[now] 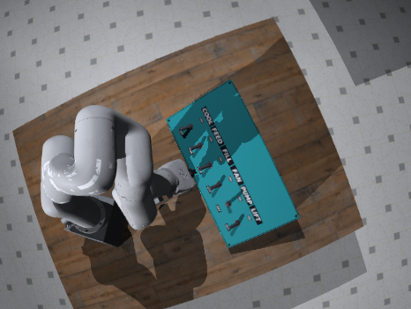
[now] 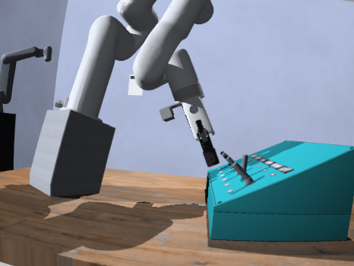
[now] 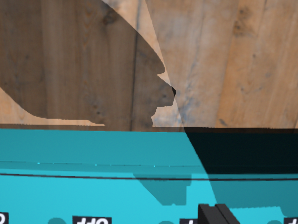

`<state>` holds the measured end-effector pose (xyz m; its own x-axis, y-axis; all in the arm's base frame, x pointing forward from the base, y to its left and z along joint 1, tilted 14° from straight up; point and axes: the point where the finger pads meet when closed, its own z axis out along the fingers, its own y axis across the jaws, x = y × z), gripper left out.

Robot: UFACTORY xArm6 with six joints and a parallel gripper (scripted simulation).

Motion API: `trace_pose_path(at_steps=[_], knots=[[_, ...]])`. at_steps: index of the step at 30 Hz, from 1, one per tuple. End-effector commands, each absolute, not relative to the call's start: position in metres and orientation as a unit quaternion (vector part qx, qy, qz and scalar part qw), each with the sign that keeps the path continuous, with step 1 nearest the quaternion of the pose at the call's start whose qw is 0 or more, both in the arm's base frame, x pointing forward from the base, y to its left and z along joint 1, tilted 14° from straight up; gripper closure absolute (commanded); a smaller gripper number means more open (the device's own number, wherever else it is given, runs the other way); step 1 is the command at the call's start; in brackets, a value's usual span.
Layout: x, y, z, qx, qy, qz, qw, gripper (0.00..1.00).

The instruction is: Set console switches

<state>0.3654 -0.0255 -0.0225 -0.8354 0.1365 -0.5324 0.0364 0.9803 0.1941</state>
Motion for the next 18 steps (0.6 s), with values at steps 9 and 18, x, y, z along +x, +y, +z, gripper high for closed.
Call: trace_pose_path(at_steps=[9, 18], knots=[[0.3695, -0.0264, -0.0197, 0.045, 0.954, 0.088, 0.284, 1.0], [0.3742, -0.0272, -0.0166, 0.045, 0.954, 0.088, 0.284, 1.0]])
